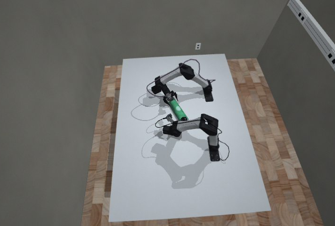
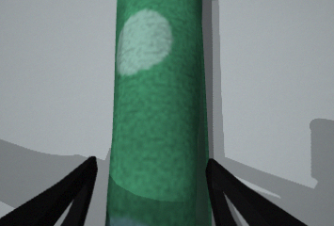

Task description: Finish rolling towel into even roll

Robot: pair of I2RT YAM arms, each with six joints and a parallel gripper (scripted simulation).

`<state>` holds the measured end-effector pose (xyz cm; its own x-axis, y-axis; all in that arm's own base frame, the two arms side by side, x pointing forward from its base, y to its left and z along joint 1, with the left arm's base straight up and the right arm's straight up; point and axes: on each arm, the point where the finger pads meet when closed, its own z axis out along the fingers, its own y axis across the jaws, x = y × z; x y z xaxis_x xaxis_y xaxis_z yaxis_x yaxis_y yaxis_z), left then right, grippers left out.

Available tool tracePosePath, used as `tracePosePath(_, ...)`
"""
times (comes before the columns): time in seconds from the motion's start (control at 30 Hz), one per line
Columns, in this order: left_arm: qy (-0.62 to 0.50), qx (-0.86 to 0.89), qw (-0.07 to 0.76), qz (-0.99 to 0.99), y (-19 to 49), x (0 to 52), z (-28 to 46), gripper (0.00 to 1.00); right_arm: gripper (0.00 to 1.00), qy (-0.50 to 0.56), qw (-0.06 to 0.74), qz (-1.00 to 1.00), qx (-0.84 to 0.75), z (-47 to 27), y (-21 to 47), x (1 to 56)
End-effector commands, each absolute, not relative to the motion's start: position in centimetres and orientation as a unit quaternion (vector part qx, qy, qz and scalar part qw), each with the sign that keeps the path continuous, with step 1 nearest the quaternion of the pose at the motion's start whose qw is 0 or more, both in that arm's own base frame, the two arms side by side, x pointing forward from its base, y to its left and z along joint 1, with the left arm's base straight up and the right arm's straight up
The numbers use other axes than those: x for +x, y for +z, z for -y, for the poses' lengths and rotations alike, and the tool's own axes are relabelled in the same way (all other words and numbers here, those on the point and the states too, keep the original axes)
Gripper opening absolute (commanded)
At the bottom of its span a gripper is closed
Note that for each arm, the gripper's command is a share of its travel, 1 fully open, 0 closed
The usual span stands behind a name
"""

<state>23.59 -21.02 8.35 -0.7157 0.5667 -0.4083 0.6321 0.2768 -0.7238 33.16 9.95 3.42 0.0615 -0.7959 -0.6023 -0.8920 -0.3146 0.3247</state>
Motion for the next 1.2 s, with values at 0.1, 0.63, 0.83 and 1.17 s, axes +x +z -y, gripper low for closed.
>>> tracePosePath(0.1, -0.472, 0.383, 0.053, -0.792, 9.4, 24.3, 21.2, 0.85, 0.85, 0.377, 0.047, -0.575, -0.724, -9.3, 5.0, 33.6)
tracePosePath(0.63, -0.472, 0.383, 0.053, -0.792, 9.4, 24.3, 21.2, 0.85, 0.81, 0.376, 0.050, -0.575, -0.726, -6.6, 9.1, 36.3)
tracePosePath(0.83, -0.472, 0.383, 0.053, -0.792, 9.4, 24.3, 21.2, 0.85, 0.72, 0.363, 0.071, -0.570, -0.734, -7.0, 9.2, 35.9)
tracePosePath(1.17, -0.472, 0.383, 0.053, -0.792, 9.4, 24.3, 21.2, 0.85, 0.50, 0.307, 0.157, -0.546, -0.763, -9.1, 9.8, 34.1)
